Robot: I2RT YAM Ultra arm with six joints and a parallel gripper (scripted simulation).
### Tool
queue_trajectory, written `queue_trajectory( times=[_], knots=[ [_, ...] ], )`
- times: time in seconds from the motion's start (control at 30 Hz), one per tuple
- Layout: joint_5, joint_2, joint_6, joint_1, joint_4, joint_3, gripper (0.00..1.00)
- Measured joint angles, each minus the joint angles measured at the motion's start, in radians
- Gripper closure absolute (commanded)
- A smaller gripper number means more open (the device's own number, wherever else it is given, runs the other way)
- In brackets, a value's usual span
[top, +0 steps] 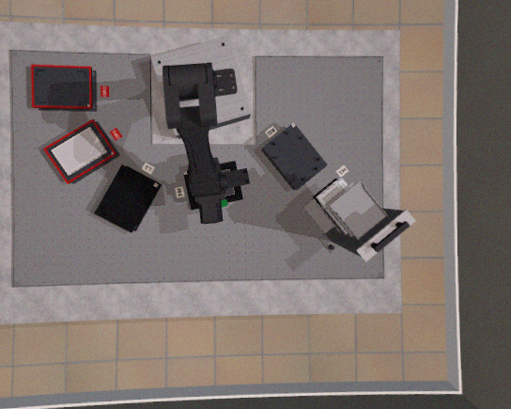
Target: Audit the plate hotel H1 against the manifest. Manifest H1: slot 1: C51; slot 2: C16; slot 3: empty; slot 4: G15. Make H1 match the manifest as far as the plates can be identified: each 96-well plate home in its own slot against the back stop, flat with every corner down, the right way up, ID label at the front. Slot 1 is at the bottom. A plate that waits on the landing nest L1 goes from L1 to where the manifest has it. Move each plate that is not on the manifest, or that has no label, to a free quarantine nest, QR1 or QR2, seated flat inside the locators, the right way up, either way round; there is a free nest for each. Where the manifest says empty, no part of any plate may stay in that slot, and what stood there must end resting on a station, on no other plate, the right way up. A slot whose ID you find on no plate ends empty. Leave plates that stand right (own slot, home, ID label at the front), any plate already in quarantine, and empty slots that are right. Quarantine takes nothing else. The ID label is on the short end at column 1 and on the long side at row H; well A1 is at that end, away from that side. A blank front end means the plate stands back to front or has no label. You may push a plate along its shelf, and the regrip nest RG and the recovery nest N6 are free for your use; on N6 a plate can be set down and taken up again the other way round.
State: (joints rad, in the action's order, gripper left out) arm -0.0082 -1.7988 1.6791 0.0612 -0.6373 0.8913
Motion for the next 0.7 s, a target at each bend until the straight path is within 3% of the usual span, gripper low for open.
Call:
queue_trajectory(
  times=[0.63, 0.67, 0.7],
  knots=[
    [0.0, -0.059, 0.0, 0.0, 0.089, -0.026, 0.0],
    [0.0, -0.059, 0.0, 0.0, 0.092, -0.026, 0.14],
    [0.0, -0.059, 0.0, 0.0, 0.096, -0.026, 0.14]
  ],
)
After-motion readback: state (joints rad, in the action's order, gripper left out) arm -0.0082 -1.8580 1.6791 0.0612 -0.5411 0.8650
